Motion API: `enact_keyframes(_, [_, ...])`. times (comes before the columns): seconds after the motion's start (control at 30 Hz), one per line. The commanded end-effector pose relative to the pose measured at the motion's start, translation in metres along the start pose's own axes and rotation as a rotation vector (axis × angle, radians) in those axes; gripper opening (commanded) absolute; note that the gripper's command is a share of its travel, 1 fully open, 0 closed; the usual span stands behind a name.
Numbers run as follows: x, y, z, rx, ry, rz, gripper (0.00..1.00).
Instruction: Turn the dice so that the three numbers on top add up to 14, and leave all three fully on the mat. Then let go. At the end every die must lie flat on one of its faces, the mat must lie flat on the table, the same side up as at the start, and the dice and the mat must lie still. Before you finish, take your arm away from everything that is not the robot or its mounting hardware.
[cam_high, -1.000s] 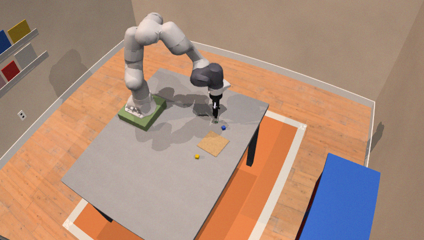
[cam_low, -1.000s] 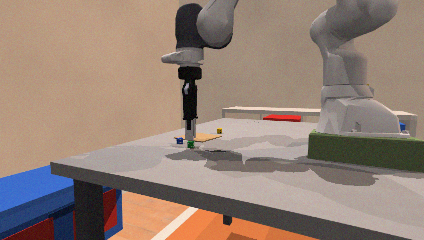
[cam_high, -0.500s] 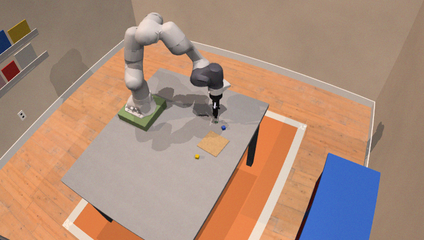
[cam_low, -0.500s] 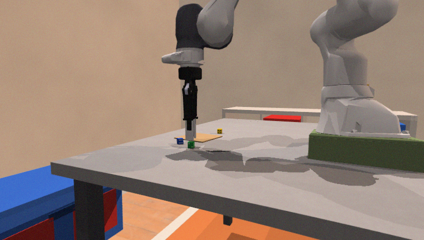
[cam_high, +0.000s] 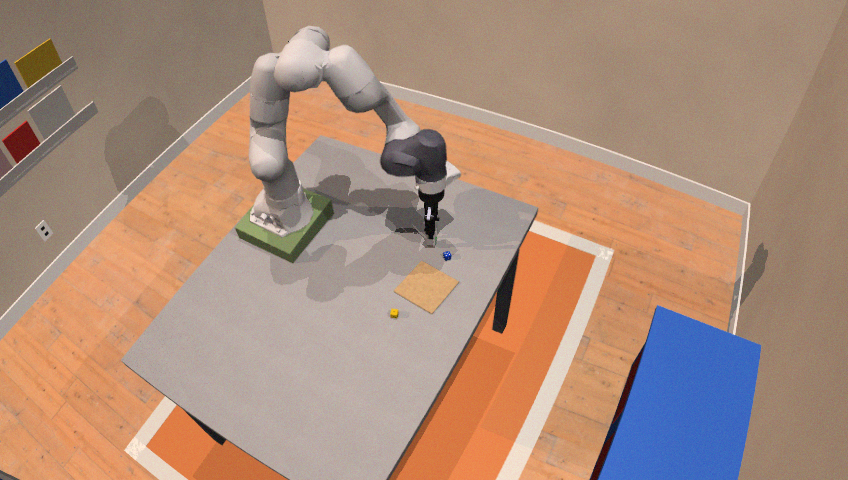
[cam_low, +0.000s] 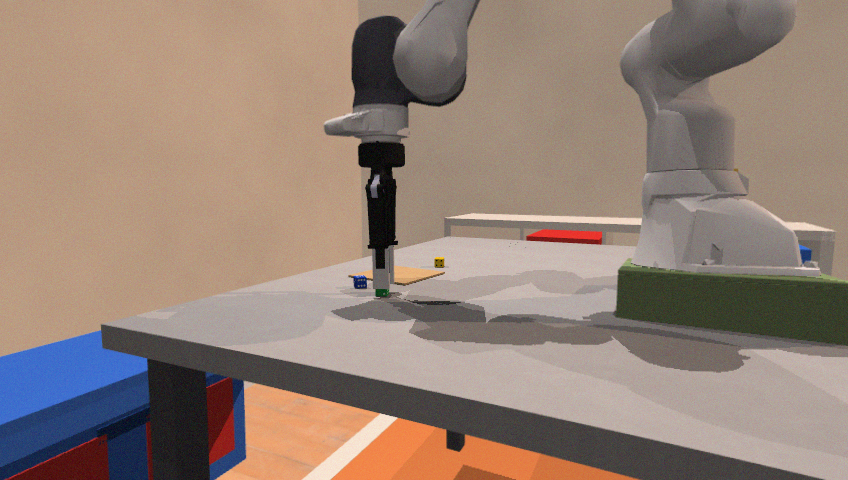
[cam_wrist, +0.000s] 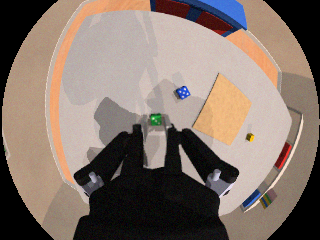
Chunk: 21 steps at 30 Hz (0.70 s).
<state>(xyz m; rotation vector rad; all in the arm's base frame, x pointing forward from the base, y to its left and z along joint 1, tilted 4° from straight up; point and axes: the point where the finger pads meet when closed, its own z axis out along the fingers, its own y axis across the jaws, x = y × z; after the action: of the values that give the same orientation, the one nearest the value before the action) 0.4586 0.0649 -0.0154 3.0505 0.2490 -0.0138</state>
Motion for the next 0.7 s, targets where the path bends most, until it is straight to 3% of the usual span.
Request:
enact_keyframes(0.0, [0.003, 0.0, 0.002, 0.003, 0.008, -0.005, 0.21])
enact_keyframes(0.67, [0.003, 0.0, 0.013, 0.003, 0.008, -0.005, 0.21])
